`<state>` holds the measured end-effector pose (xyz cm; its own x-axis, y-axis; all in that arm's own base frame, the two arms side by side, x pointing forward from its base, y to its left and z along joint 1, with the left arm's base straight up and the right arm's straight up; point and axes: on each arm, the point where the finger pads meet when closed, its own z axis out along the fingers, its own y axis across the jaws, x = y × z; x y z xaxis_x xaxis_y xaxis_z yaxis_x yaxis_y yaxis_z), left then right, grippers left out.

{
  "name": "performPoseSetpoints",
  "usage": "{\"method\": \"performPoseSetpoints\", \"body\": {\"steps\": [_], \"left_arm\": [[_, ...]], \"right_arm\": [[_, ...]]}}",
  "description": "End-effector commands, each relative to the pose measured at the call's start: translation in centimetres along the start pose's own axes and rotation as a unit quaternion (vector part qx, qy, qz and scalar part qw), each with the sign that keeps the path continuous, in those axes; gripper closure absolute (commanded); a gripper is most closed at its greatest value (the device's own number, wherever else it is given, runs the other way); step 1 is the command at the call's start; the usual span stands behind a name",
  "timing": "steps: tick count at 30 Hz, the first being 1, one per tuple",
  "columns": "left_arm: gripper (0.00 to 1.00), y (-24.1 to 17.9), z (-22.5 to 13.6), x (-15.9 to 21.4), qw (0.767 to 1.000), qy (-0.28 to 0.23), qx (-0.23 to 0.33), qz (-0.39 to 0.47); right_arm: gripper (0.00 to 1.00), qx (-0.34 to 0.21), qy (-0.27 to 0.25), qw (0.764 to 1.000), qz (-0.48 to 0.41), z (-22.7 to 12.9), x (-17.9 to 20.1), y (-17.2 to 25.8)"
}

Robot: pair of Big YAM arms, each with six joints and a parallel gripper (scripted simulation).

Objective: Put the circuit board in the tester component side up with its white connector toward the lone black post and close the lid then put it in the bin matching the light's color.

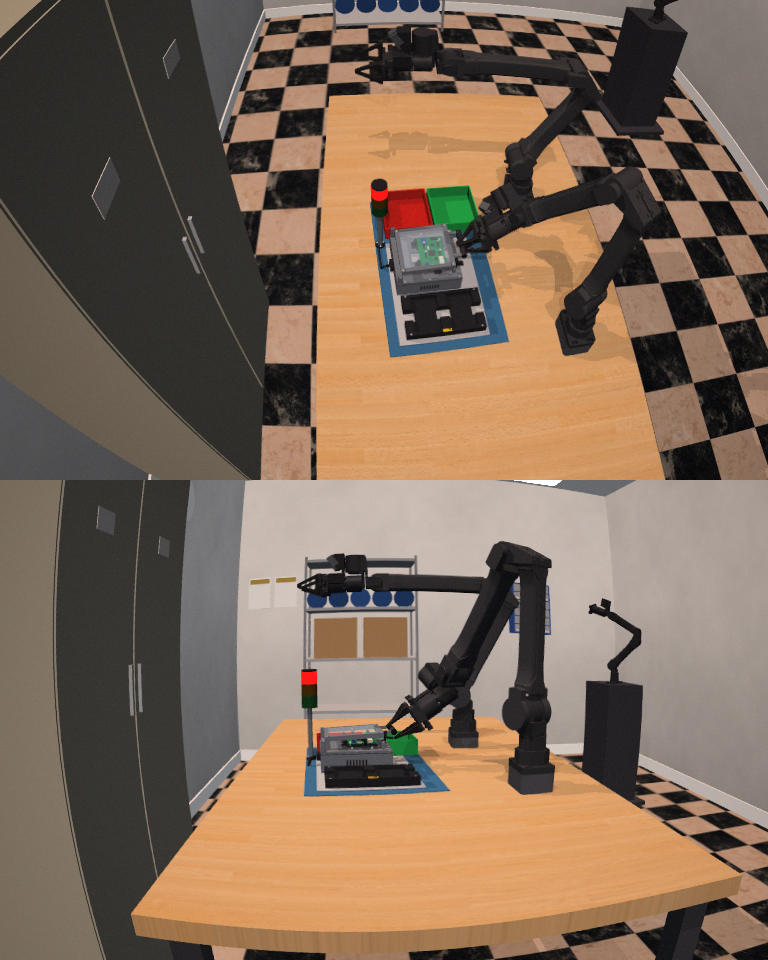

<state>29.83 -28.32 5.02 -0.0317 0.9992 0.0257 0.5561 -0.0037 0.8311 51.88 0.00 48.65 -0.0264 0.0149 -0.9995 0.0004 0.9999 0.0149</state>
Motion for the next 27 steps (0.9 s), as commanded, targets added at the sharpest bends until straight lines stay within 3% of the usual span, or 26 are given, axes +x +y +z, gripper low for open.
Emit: {"method": "performPoseSetpoints", "body": {"steps": [1,4,5,11,15,24,25,26,27], "left_arm": [[0.62,2.0,-0.1,-2.3,1.000,-0.017,-0.013,-0.019],[0.62,2.0,0.0,-2.3,1.000,-0.017,-0.013,-0.019],[0.70,2.0,0.0,-2.3,1.000,-0.017,-0.013,-0.019],[0.79,2.7,-0.6,-2.1,0.999,-0.022,-0.019,-0.028],[0.79,1.4,-0.3,-1.2,1.000,-0.014,-0.011,-0.014],[0.91,2.6,-0.8,-1.7,0.999,-0.022,-0.019,-0.027],[1.00,2.6,-0.8,-1.7,0.999,-0.022,-0.019,-0.027],[0.91,2.6,-0.8,-1.7,0.999,-0.022,-0.019,-0.027],[0.91,2.5,-0.7,-1.3,0.999,-0.016,-0.012,-0.025]], "right_arm": [[0.00,0.000,-0.019,1.000,-0.007,-0.1,-1.2,0.0],[0.00,0.000,-0.019,1.000,-0.007,-0.1,-1.2,0.0],[0.00,0.000,-0.019,1.000,-0.007,-0.1,-1.2,0.0],[0.00,0.000,-0.019,1.000,-0.007,-0.1,-1.2,0.0],[0.00,0.000,-0.019,1.000,-0.007,-0.1,-1.2,0.0],[0.00,0.000,-0.019,1.000,-0.007,-0.1,-1.2,0.0],[0.00,0.000,-0.019,1.000,-0.007,-0.1,-1.2,0.0],[0.00,0.000,-0.019,1.000,-0.007,-0.1,-1.2,0.0],[0.00,0.000,-0.019,1.000,-0.007,-0.1,-1.2,0.0]]}}
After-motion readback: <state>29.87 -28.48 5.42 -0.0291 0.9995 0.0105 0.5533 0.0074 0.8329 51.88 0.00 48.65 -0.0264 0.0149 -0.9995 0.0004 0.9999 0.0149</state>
